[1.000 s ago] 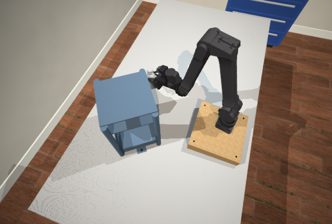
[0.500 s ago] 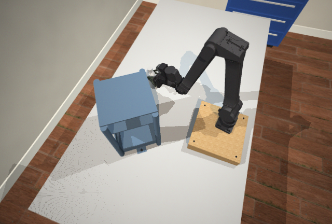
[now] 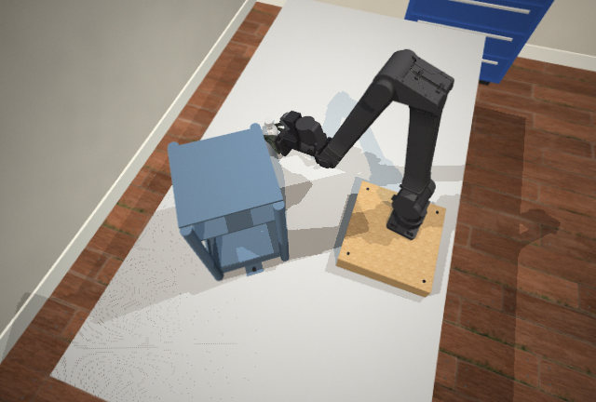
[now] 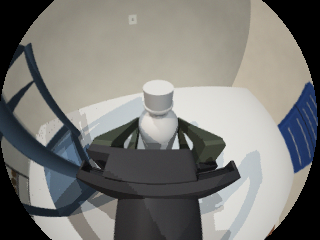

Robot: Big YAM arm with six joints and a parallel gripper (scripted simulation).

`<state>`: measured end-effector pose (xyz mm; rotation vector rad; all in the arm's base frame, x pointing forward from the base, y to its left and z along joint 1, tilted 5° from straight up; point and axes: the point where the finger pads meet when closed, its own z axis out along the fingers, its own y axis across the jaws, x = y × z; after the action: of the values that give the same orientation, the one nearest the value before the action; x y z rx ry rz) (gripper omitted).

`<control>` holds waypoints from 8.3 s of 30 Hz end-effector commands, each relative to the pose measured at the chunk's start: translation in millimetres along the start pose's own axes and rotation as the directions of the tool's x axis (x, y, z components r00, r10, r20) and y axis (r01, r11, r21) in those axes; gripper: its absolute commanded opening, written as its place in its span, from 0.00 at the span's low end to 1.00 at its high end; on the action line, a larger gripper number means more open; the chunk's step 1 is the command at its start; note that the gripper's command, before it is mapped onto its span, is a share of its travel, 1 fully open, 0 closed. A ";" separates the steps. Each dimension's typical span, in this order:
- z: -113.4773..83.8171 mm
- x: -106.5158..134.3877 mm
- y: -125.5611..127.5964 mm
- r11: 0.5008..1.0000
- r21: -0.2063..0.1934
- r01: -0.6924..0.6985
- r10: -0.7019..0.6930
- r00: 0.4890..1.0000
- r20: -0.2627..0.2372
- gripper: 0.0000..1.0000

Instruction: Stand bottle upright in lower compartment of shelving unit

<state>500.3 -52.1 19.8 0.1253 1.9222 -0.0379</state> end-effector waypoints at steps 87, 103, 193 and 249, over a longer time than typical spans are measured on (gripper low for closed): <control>-104.1 -30.8 -5.2 1.000 0.007 0.011 -0.011 1.000 0.025 0.40; -100.8 -48.8 -4.6 1.000 0.006 0.012 -0.013 0.998 0.069 0.40; -187.1 -19.4 90.5 0.828 -0.524 0.199 -0.156 0.980 0.125 0.40; -234.8 -4.8 116.5 0.626 -0.731 0.272 -0.214 0.961 0.174 0.40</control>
<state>271.7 88.8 86.7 -0.6671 1.7918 0.6240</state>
